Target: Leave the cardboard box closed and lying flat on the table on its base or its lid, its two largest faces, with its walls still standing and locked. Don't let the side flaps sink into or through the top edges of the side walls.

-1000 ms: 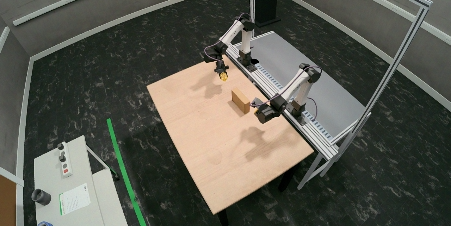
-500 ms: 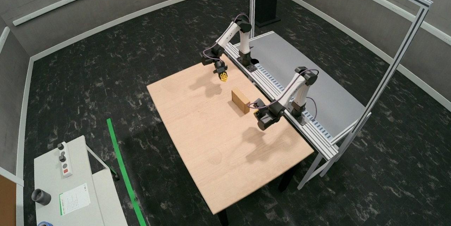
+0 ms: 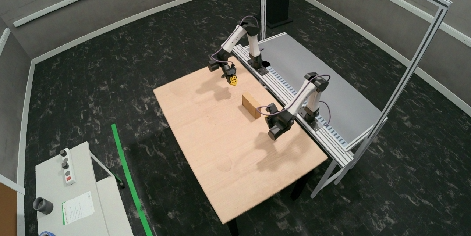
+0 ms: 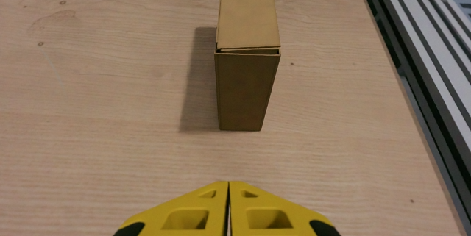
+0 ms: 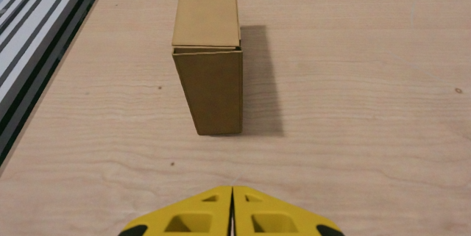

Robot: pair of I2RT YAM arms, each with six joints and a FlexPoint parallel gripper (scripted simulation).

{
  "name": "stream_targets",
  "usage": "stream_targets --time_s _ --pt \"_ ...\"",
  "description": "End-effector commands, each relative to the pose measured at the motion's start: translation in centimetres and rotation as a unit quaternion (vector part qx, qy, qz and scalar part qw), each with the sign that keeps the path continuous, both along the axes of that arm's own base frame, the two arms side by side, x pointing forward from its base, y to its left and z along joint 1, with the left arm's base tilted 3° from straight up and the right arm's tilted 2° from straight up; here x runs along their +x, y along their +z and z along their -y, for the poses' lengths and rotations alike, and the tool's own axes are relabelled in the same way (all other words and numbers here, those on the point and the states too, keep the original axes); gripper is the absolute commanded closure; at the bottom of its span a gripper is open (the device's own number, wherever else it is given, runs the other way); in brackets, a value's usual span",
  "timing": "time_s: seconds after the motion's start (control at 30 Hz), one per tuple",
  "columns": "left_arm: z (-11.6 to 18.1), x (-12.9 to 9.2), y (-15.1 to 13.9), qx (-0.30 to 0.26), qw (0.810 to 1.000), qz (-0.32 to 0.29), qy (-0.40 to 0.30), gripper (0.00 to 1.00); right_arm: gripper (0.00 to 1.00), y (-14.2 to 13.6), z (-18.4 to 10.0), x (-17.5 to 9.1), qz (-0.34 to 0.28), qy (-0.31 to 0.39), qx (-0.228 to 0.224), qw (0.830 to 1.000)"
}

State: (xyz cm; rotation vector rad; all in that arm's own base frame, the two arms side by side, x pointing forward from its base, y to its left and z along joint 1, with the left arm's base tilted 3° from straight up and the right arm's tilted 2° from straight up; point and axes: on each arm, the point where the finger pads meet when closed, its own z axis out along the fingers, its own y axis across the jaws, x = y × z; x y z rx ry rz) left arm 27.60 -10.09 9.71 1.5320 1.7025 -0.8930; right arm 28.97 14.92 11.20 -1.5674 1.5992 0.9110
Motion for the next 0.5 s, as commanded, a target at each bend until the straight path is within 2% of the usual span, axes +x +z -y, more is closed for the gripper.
stream_targets --time_s 0.0,0.1,0.17,0.23,0.4,0.47 --pt "0.4 0.3 0.5 -0.010 1.000 0.009 -0.014 1.00 1.00 0.8 -0.1 0.1 0.013 0.021 0.014 1.000" --pt "0.2 0.1 0.5 -0.005 1.000 0.014 -0.010 1.00 1.00 0.8 -0.1 0.1 0.013 0.022 0.014 1.000" --pt "0.4 -0.4 -0.8 -0.011 1.000 0.002 -0.012 1.00 1.00 0.4 -0.1 0.1 0.013 0.022 0.014 1.000" --pt "0.3 -0.2 -1.1 -0.010 1.000 0.005 -0.011 1.00 1.00 -0.9 -0.1 -0.9 -0.004 0.022 0.014 1.000" --pt "0.1 -0.2 -2.1 -0.010 1.000 0.005 -0.009 1.00 1.00 -1.8 -0.2 -0.4 0.008 0.023 0.014 1.000" --pt "0.1 0.4 -1.7 -0.008 1.000 0.016 -0.011 1.00 1.00 -1.9 -0.2 -0.4 0.008 0.023 0.014 1.000"
